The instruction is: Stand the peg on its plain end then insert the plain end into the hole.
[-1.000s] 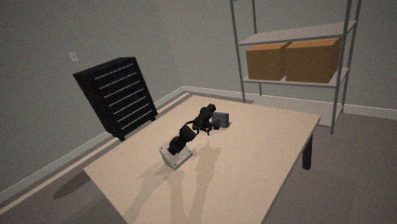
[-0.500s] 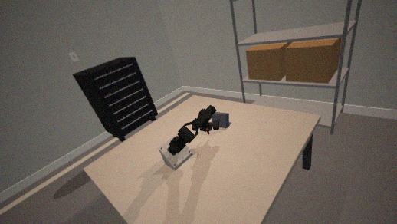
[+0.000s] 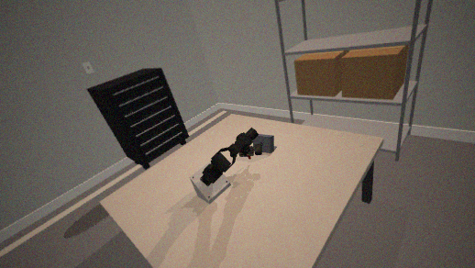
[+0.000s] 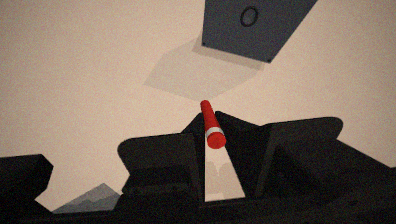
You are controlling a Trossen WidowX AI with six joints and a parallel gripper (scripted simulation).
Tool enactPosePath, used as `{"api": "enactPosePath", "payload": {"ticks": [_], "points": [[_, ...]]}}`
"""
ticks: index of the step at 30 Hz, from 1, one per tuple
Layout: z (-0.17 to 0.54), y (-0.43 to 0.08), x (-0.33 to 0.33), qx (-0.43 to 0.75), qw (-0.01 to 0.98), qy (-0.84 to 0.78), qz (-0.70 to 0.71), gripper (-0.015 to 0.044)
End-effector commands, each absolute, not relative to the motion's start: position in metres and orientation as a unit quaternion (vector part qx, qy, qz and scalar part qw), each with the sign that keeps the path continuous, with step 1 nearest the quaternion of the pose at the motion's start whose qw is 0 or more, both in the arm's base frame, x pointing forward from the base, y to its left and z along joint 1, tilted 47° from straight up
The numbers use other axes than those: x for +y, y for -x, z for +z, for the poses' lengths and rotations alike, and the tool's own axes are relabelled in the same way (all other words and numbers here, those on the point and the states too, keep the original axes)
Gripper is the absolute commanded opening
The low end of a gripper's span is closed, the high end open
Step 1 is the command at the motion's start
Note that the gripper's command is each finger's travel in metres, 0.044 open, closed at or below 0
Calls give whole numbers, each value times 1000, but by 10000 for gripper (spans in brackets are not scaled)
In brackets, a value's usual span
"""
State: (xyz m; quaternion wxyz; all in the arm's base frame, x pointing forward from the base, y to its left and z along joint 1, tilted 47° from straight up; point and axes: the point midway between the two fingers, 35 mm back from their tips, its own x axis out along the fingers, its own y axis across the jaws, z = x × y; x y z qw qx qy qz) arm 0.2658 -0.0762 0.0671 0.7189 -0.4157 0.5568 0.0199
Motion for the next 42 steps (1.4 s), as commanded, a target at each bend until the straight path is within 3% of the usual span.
{"api": "enactPosePath", "payload": {"ticks": [1,42], "points": [[66,-266,-76,546,725,420,25,0],[64,-280,-72,416,759,497,58,0]]}}
